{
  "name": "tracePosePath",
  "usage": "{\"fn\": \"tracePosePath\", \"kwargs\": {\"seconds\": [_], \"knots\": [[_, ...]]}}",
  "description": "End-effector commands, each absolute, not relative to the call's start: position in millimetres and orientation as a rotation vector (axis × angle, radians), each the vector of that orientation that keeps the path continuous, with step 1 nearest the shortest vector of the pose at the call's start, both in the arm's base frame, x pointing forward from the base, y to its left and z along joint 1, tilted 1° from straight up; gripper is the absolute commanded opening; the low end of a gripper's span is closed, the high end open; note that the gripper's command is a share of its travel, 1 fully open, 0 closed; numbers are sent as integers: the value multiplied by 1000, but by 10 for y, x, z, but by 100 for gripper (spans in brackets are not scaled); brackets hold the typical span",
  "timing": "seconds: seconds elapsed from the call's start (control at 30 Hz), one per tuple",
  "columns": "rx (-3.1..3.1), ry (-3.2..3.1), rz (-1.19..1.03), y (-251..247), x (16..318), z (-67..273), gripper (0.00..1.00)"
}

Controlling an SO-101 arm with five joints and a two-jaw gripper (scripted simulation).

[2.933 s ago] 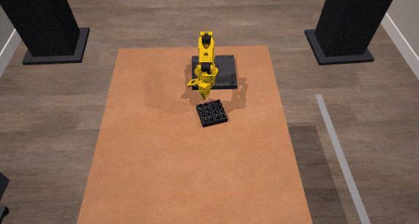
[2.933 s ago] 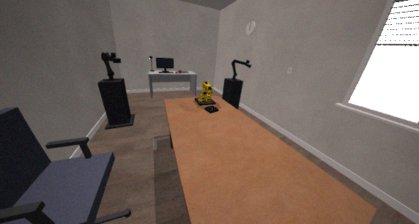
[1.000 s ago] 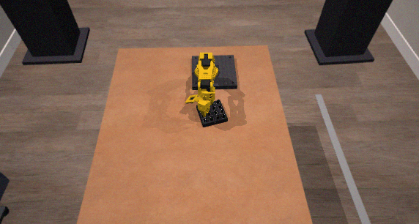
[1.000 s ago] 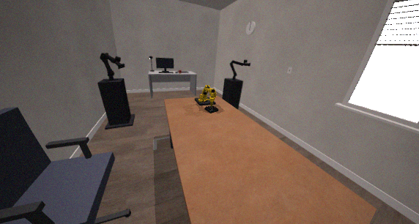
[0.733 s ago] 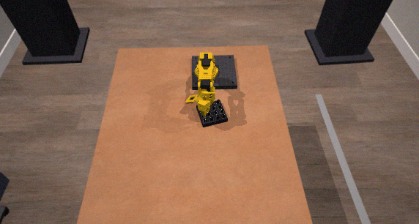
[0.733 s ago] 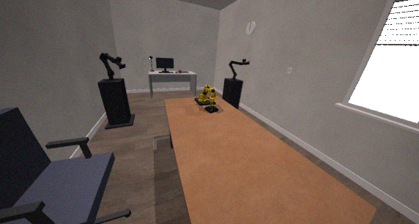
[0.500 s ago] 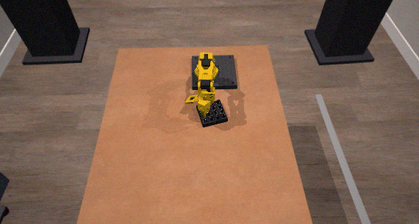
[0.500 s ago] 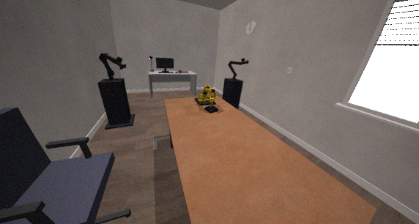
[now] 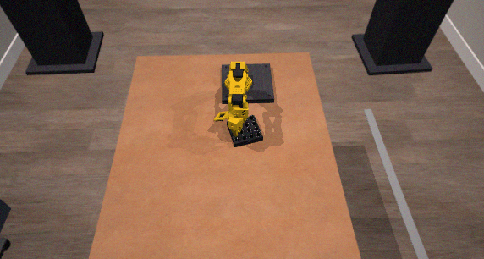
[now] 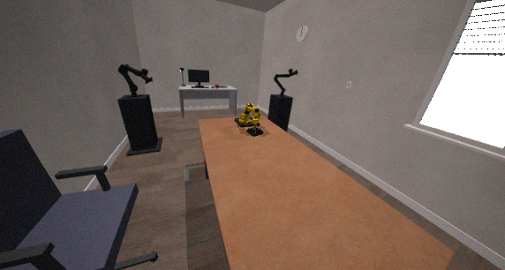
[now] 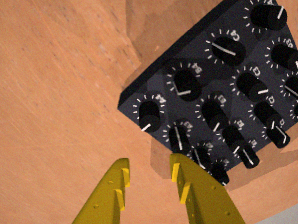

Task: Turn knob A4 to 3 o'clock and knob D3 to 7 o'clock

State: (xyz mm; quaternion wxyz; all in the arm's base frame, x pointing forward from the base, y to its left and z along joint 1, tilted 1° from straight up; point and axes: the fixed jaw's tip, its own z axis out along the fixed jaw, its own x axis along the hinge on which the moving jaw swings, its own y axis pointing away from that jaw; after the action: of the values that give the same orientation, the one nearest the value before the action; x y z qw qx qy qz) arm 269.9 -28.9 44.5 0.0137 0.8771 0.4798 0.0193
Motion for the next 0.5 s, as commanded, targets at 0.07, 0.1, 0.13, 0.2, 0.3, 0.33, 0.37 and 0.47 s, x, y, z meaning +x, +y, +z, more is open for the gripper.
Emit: {"fn": "tracePosePath", "kwargs": {"seconds": [0.07, 0.1, 0.13, 0.2, 0.3, 0.33, 0.37, 0.47], "knots": [[2748, 1505, 20, -307, 2673, 337, 10], [2748, 1505, 19, -307, 2673, 333, 10], [2748, 1505, 19, -307, 2673, 331, 10], [2748, 1505, 18, -307, 2672, 328, 10], [2748, 1505, 18, -307, 2672, 328, 10], [2748, 1505, 18, -307, 2672, 328, 10], [2748, 1505, 18, -307, 2672, 328, 10], [2748, 1505, 18, -307, 2672, 328, 10]]}}
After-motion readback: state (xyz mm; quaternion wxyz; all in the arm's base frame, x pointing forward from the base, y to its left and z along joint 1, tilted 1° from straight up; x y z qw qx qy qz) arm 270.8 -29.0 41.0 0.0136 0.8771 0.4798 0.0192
